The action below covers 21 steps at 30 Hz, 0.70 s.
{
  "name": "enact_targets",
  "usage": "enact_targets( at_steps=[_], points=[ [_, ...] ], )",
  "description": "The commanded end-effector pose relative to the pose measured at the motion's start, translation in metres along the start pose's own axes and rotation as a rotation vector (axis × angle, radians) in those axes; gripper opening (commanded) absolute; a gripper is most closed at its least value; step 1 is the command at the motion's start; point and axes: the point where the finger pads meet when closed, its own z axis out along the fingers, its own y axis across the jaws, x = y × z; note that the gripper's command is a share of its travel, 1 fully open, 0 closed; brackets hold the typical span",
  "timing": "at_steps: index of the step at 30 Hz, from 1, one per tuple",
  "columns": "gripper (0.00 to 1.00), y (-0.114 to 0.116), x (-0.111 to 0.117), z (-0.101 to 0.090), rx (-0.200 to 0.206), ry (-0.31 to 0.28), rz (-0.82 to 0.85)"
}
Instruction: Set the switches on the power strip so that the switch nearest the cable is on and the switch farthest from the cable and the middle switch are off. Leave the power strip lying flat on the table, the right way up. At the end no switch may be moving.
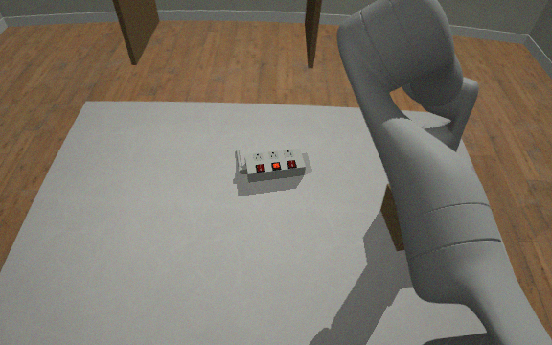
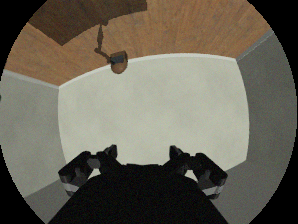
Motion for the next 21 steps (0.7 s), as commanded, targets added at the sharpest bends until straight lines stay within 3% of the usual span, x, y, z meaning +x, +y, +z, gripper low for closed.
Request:
enact_targets(
  at_steps=[1,7,8,16,17,21],
  points=[
    [1.0,-0.014,-0.004,-0.006,0.015,0.005,-0.006],
    [1.0,-0.014,-0.004,-0.006,0.015,0.005,-0.006],
    [1.0,-0.033,0.004,-0.014,0.029,0.04,-0.002],
    [1.0,-0.033,0.004,-0.014,0.029,0.04,-0.002],
    [1.0,-0.051,0.012,-0.023,0.045,0.075,0.004],
    [1.0,-0.051,0.012,-0.023,0.045,0.075,0.004]
  ],
)
